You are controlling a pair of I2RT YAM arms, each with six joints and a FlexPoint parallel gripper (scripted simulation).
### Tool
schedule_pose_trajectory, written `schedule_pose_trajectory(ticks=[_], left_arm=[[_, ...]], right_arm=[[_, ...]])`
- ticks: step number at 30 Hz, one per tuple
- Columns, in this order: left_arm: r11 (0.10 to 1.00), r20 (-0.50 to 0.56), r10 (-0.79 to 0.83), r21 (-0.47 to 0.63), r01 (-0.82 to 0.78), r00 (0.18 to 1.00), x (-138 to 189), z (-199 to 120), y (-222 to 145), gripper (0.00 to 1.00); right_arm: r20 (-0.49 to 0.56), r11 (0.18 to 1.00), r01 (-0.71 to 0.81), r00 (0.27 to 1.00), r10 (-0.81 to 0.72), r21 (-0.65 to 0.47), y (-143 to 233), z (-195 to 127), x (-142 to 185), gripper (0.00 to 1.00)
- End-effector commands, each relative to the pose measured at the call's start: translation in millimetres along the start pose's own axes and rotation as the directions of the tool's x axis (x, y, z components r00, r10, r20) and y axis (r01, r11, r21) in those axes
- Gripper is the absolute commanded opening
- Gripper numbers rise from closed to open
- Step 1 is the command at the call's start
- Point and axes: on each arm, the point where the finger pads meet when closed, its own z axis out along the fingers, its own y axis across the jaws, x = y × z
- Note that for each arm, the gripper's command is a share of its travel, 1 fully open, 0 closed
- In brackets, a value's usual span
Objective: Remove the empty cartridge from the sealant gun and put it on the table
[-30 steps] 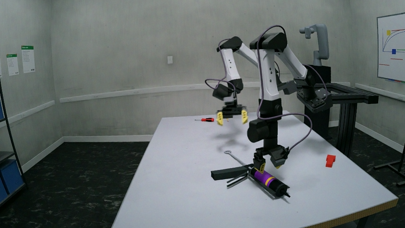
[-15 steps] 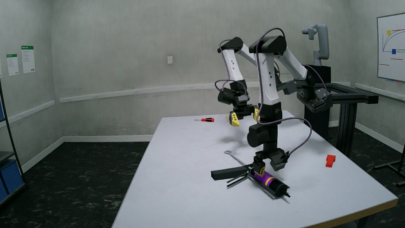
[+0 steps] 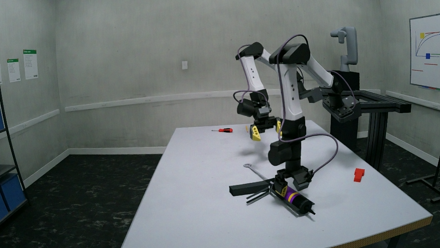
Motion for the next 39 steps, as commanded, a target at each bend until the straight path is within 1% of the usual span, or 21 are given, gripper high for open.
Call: schedule_pose_trajectory(ticks=[1,5,10,12,21,23,25,27,29,31,32,33,35,38,39], left_arm=[[0.999,0.009,-0.012,0.041,0.012,1.000,-3,3,-13,0.76],[0.999,0.010,-0.012,0.043,0.012,1.000,-3,8,-14,0.76],[0.998,0.014,-0.013,0.059,0.012,1.000,-5,4,-20,0.76],[0.998,0.014,-0.013,0.056,0.012,1.000,-5,4,-18,0.61],[0.997,0.020,-0.008,0.073,0.006,1.000,-7,-2,-20,0.36],[0.997,0.020,-0.008,0.073,0.007,1.000,-7,-2,-20,0.14],[0.998,0.005,-0.001,0.065,0.001,1.000,-4,-2,-17,0.36],[0.998,0.005,-0.001,0.065,0.001,1.000,-4,-2,-17,0.36],[0.999,-0.057,0.015,0.039,-0.013,0.998,4,-1,-10,0.37],[0.999,-0.141,0.031,0.026,-0.027,0.990,11,-8,-6,0.37],[0.999,-0.127,0.021,0.039,-0.016,0.992,6,-9,-11,0.37],[0.999,-0.144,0.025,0.034,-0.021,0.989,8,-10,-9,0.37],[0.998,-0.148,0.006,0.056,0.002,0.989,-4,-18,-15,0.37],[0.998,-0.203,0.008,0.056,0.004,0.979,-4,-25,-14,0.37],[0.998,-0.206,0.004,0.061,0.008,0.978,-6,-27,-16,0.37]], right_arm=[[0.018,1.000,0.014,1.000,-0.015,0.025,-12,2,-5,1.00],[0.027,1.000,0.004,1.000,-0.005,0.024,-13,3,-3,1.00],[0.030,1.000,-0.001,1.000,0.000,0.022,-13,6,-1,1.00],[0.033,1.000,-0.004,0.999,0.003,0.024,-14,6,0,1.00],[0.041,0.999,0.003,0.999,-0.005,0.031,-17,5,-4,1.00],[0.040,0.999,0.004,0.999,-0.006,0.032,-17,5,-4,1.00],[0.040,0.999,0.004,0.999,-0.006,0.032,-17,5,-4,1.00],[0.040,0.999,0.004,0.999,-0.006,0.032,-17,5,-4,1.00],[0.040,0.999,0.004,0.999,-0.006,0.032,-17,5,-4,1.00],[0.040,0.999,0.004,0.999,-0.006,0.032,-17,5,-4,1.00],[0.040,0.999,0.004,0.999,-0.006,0.032,-17,5,-4,1.00],[0.040,0.999,0.004,0.999,-0.006,0.032,-17,5,-4,1.00],[0.040,0.999,0.004,0.999,-0.006,0.032,-17,5,-4,1.00],[0.040,0.999,0.004,0.999,-0.006,0.032,-17,5,-4,1.00],[0.040,0.999,0.004,0.999,-0.006,0.032,-17,5,-4,1.00]])
